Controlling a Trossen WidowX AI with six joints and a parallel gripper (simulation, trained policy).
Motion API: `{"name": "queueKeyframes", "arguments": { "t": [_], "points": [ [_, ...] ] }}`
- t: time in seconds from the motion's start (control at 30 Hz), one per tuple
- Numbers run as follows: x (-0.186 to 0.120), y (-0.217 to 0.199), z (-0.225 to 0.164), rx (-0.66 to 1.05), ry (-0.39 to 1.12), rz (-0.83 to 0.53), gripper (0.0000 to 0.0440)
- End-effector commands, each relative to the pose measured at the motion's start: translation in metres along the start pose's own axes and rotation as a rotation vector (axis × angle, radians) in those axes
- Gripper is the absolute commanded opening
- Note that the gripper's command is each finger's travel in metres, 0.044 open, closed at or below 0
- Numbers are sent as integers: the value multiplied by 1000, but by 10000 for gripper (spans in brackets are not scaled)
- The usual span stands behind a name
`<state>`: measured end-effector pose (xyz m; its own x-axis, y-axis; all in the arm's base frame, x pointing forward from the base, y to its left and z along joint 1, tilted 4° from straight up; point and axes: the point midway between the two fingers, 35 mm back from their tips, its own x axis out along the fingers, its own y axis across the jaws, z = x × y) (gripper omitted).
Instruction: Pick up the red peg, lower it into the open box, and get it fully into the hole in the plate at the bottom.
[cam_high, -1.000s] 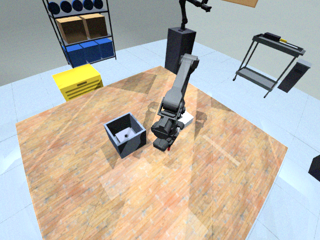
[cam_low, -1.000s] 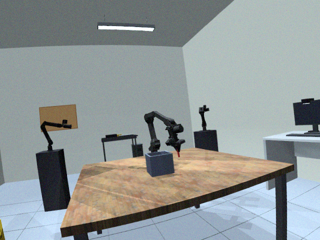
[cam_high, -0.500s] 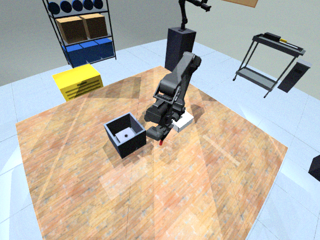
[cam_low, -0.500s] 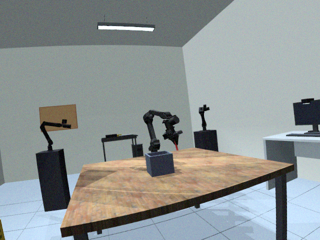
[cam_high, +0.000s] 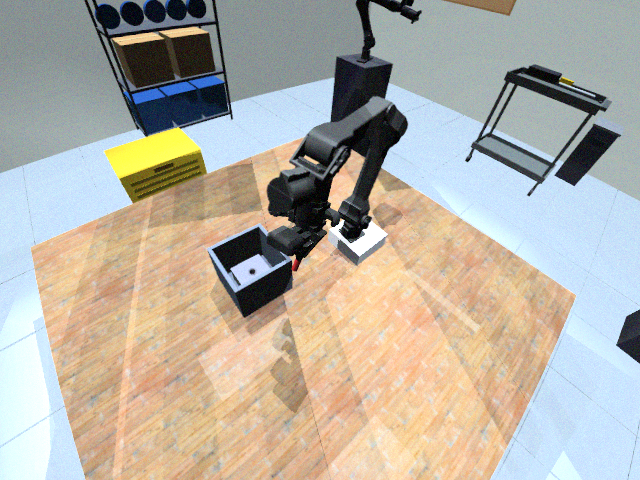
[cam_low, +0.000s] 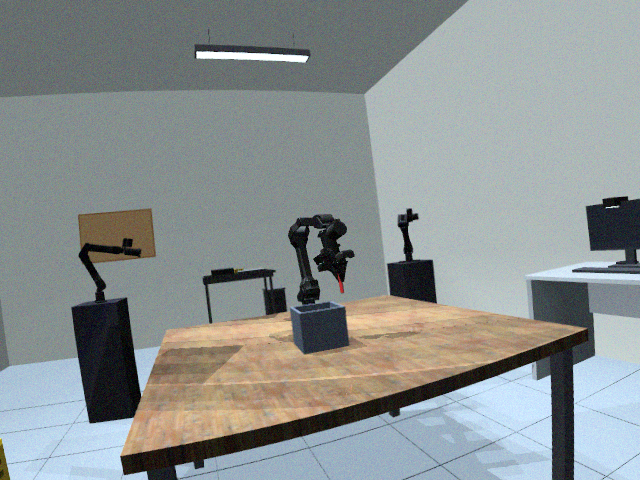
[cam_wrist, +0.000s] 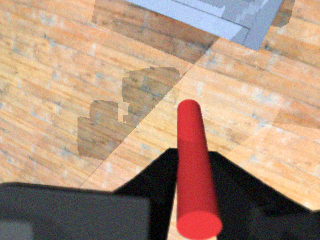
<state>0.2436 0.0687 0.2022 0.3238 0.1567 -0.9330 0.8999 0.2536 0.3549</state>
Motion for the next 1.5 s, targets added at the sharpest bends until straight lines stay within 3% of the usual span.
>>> {"name": "queueKeyframes", "arguments": {
  "t": [0.0, 0.93, 1.47],
  "points": [
    [-2, 2, 13, 8, -30, -14, 0],
    [20, 10, 95, 88, -71, -138, 0],
    [62, 8, 127, 95, -39, -193, 0]
  ]
}}
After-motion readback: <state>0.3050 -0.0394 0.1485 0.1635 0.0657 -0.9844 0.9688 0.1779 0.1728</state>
